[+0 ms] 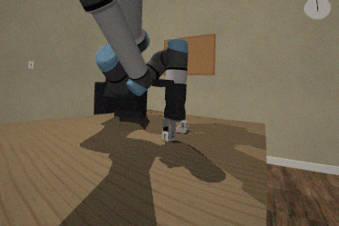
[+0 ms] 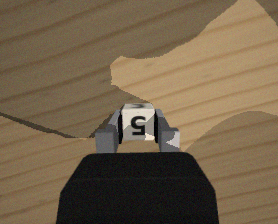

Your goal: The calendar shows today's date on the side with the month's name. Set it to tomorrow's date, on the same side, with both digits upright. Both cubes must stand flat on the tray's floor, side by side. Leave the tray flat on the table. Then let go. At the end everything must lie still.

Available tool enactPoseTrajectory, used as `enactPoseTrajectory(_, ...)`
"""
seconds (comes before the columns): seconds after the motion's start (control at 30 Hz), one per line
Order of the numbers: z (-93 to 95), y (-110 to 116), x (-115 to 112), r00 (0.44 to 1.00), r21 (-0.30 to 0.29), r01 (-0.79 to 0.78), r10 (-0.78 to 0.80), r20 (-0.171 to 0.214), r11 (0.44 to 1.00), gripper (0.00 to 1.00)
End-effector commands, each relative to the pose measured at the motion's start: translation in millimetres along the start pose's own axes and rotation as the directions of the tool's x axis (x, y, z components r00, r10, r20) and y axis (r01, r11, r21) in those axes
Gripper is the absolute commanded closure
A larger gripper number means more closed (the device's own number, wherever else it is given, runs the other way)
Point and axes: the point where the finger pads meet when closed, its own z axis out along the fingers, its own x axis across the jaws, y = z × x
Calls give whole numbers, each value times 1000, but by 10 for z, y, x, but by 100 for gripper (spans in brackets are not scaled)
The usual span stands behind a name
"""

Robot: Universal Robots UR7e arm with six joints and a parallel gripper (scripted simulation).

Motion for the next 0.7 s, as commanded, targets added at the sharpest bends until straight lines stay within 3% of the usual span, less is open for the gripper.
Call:
enactPoseTrajectory(0.0, -3, 0, -2, 1000, 0, 0, 0, 1, 1000, 43)
enactPoseTrajectory(0.6, -3, 0, -2, 1000, 0, 0, 0, 1, 1000, 43)
enactPoseTrajectory(0.67, -3, 0, -2, 1000, 0, 0, 0, 1, 1000, 37)
